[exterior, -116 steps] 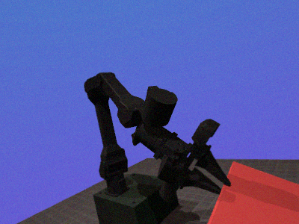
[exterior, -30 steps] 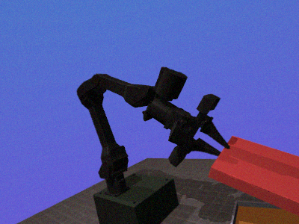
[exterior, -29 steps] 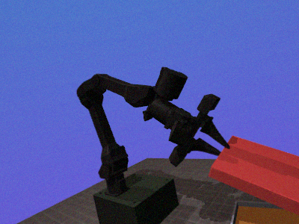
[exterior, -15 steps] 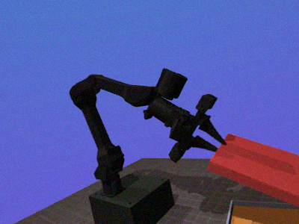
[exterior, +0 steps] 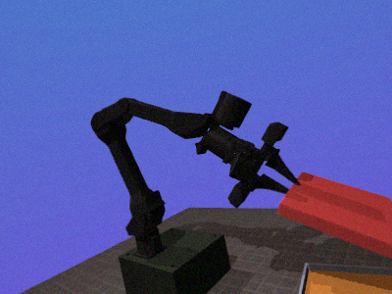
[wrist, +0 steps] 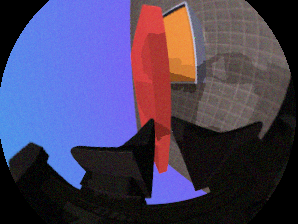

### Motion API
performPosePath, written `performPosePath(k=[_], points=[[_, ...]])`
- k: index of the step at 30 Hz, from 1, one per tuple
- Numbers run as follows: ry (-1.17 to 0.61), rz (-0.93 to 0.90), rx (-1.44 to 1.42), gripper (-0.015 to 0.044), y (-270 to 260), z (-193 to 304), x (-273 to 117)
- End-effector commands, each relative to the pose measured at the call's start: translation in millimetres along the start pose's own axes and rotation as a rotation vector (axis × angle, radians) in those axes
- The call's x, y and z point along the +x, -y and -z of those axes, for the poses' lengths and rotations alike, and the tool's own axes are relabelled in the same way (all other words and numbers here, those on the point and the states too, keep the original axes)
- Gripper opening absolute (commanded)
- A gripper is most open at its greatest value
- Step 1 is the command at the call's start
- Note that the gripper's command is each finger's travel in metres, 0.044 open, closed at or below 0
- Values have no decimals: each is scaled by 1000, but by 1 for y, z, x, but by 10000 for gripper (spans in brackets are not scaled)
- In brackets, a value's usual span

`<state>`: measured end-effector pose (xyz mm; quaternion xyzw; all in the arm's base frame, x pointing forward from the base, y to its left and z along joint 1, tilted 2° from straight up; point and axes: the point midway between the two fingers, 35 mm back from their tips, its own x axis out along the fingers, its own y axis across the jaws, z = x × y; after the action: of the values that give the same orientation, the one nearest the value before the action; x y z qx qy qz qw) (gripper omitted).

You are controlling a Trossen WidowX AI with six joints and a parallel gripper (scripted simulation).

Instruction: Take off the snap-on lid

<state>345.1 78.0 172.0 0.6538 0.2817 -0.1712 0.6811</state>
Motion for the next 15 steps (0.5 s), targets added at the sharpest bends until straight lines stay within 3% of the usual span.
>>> performPosePath(k=[1, 15], points=[[5, -7, 5, 0, -1, 8, -1], [3, -7, 8, 0, -1, 36, -2]])
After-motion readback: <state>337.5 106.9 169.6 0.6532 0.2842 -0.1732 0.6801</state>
